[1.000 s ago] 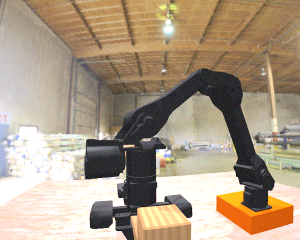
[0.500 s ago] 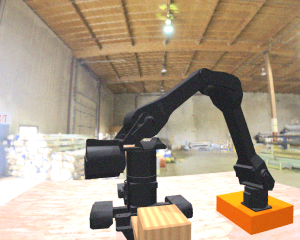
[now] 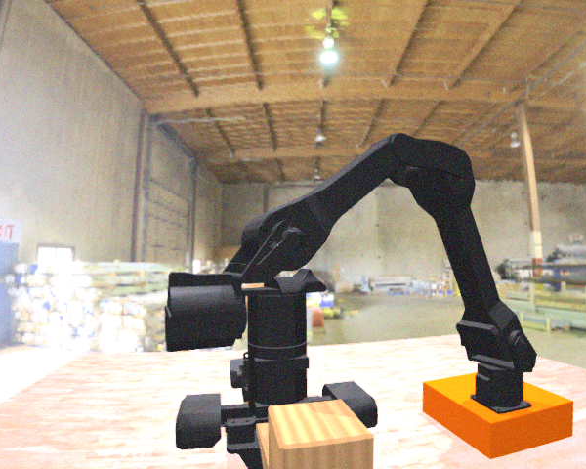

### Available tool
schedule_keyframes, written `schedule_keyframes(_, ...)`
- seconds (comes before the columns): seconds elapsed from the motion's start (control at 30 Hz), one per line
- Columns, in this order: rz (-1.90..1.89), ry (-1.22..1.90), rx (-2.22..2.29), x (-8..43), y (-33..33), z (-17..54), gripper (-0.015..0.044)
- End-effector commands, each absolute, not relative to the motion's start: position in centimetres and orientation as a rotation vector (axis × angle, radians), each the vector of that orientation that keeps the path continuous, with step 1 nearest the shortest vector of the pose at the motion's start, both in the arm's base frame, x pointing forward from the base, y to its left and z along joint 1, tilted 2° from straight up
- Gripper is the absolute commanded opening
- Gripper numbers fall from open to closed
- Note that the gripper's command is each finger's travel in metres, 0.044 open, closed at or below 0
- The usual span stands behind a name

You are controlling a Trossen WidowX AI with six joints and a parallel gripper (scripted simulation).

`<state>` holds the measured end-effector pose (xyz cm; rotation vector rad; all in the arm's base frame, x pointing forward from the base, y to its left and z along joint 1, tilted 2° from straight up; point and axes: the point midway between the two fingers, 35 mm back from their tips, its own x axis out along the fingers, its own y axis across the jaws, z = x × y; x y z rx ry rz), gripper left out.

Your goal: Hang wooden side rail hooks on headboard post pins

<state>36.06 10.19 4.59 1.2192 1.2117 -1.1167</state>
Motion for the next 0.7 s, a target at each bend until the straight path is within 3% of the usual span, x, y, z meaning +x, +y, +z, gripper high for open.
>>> schedule_keyframes(0.0, -1.115, 1.213, 1.226, 36.15, 10.36, 4.73, 0.0)
schedule_keyframes(0.67, -1.115, 1.213, 1.227, 36.21, 10.55, 4.8, 0.0)
